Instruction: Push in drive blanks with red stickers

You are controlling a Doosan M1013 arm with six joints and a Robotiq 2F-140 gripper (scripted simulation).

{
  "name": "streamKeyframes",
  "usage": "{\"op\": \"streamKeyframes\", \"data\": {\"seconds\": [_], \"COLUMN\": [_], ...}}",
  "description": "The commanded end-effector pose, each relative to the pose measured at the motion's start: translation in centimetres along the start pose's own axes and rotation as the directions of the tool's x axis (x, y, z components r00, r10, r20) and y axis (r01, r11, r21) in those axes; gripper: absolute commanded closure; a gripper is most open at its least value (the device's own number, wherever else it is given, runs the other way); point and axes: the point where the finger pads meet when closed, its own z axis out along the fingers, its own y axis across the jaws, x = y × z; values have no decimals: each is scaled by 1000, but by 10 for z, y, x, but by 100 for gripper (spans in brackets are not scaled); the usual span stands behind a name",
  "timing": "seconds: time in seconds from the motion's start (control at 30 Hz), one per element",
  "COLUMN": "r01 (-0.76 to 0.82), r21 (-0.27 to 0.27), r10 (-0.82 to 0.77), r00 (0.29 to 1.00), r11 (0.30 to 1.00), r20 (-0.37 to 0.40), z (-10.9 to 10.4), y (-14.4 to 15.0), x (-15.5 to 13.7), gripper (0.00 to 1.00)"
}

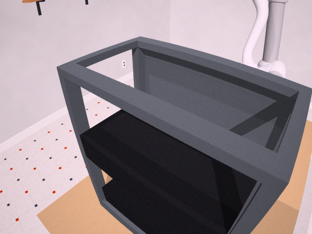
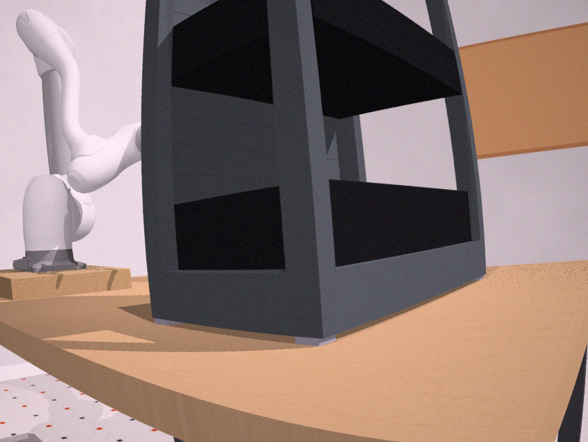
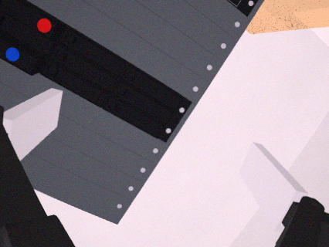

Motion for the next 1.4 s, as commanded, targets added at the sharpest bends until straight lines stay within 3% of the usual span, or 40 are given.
{"op": "streamKeyframes", "data": {"seconds": [0.0, 0.27, 0.67, 0.73, 1.2, 1.37], "r01": [155, 364, 702, 702, 894, 913], "r21": [15, 67, 135, 135, 132, 126], "r10": [-155, -368, -709, -709, -896, -914], "r00": [987, 928, 705, 705, 440, 398], "r11": [988, 929, 700, 700, 429, 387], "r20": [39, 55, 11, 11, -66, -78], "z": [14, 20, 14, 14, -2, -5], "y": [-40, -90, -169, -169, -220, -226], "x": [-4, -3, 12, 12, 34, 38], "gripper": [0, 0, 0, 0, 0, 0]}}
